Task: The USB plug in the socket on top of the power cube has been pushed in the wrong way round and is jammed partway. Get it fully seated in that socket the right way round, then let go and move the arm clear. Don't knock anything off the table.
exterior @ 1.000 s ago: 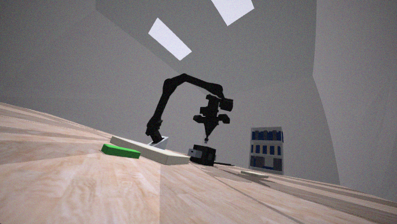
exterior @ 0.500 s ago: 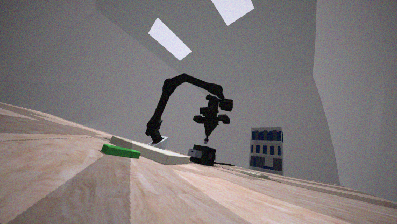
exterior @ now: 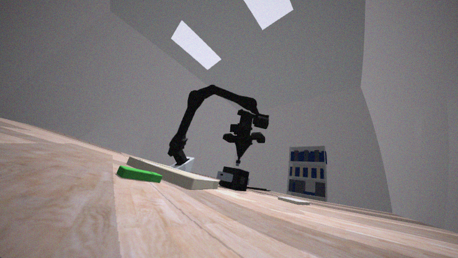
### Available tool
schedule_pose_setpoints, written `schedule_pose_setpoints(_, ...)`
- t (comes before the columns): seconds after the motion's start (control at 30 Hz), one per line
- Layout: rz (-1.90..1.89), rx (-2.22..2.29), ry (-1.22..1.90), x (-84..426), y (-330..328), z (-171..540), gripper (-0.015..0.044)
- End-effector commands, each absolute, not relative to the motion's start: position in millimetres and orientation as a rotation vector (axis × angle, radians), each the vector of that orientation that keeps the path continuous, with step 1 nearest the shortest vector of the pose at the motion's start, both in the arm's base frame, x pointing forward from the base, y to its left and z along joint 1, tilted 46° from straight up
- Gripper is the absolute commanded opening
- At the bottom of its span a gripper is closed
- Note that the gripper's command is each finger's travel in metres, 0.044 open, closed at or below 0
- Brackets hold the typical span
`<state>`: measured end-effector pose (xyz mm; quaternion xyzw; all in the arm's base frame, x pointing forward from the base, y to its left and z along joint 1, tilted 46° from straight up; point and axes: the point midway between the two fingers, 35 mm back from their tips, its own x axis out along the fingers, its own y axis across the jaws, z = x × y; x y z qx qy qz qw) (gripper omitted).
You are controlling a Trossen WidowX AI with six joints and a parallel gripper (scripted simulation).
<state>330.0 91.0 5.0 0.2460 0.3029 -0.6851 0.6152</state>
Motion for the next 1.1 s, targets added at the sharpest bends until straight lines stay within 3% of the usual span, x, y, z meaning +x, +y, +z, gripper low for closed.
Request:
schedule_pose_setpoints(0.0, -1.582, 0.576, 0.694, 329.7, 91.0, 4.1, 0.0000)
schedule_pose_setpoints(1.07, -1.594, 0.602, 0.674, 328.9, 89.4, 0.4, 0.0000)
